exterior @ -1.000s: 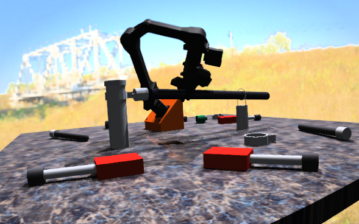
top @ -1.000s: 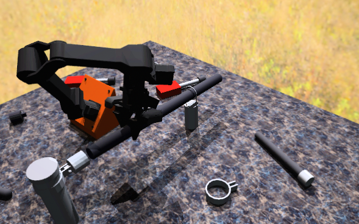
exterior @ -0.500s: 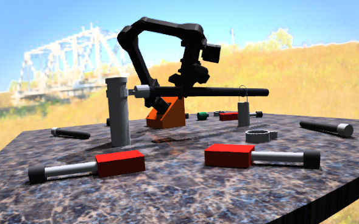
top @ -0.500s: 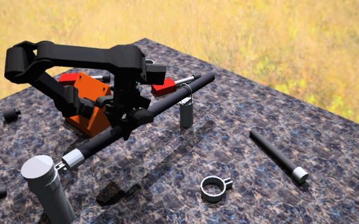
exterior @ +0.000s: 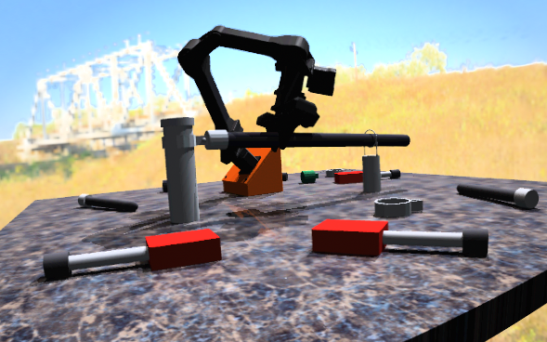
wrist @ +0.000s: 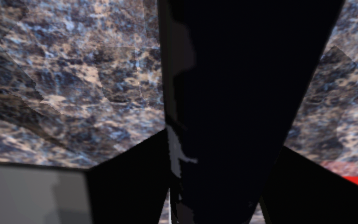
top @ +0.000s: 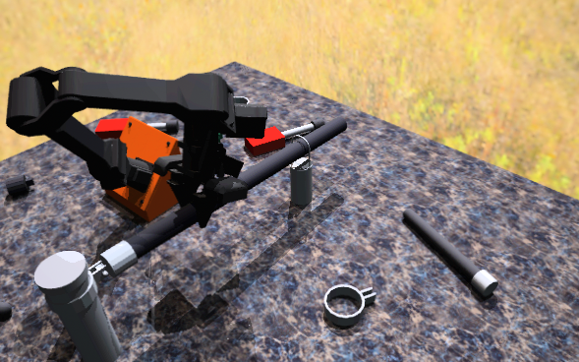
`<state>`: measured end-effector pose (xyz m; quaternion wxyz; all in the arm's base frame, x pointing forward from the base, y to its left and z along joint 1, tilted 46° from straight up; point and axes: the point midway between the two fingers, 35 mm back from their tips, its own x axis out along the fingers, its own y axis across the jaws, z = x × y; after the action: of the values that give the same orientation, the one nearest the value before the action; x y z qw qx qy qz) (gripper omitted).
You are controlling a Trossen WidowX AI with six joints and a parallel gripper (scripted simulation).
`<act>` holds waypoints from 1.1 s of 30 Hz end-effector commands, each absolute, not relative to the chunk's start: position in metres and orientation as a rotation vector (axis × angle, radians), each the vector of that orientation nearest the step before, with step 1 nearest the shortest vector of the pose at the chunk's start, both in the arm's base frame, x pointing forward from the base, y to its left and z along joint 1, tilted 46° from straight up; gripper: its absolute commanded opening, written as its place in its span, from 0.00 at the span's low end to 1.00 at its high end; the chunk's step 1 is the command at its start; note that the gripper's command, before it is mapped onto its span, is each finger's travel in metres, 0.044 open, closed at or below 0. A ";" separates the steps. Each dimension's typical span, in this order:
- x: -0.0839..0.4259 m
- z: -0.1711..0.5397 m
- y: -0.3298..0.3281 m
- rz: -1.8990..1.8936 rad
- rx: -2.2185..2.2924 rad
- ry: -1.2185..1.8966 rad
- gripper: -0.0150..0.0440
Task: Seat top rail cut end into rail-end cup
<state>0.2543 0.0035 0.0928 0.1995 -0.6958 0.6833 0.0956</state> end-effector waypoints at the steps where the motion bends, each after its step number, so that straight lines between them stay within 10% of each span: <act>1: 0.255 0.098 0.001 0.262 -1.965 1.910 0.25; 33: 0.254 0.093 0.003 0.268 -1.945 1.911 0.25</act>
<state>0.2542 0.0035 0.0925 0.2002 -0.6950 0.6838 0.0964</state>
